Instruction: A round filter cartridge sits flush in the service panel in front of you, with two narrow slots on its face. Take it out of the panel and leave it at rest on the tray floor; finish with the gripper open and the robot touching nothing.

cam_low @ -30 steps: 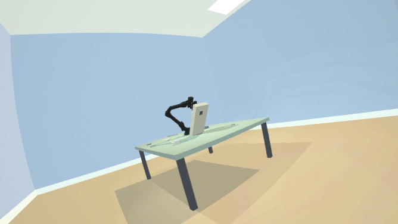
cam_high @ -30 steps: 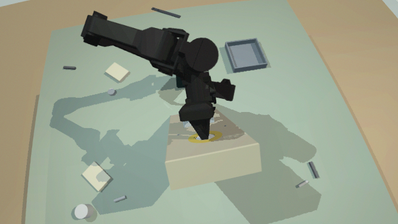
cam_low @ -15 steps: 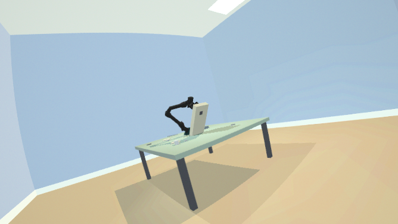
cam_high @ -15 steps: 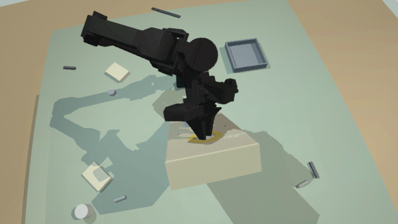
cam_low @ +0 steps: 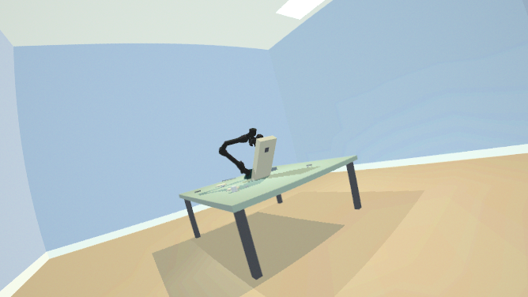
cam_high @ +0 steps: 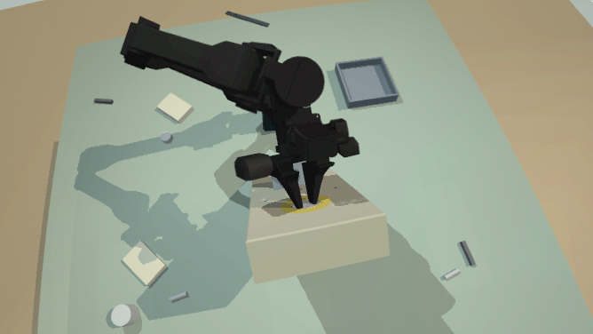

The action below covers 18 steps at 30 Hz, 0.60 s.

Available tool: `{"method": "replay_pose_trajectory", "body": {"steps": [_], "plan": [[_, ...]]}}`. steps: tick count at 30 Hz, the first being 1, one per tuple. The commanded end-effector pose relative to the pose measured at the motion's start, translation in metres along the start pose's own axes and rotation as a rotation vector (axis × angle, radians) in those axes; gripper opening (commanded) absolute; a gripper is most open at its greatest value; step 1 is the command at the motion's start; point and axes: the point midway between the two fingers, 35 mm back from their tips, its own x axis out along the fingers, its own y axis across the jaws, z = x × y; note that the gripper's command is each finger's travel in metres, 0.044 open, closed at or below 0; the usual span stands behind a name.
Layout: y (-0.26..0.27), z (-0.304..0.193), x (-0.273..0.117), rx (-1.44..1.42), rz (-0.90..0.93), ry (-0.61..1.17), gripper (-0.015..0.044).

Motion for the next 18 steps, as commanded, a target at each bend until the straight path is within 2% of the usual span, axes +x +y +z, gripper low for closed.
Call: {"method": "replay_pose_trajectory", "body": {"steps": [1, 18], "plan": [[-0.0003, -0.0010, 0.0084, 0.160, 0.010, 0.011, 0.0000], [-0.0002, -0.0010, 0.0081, 0.754, 0.006, 0.014, 0.0000]]}}
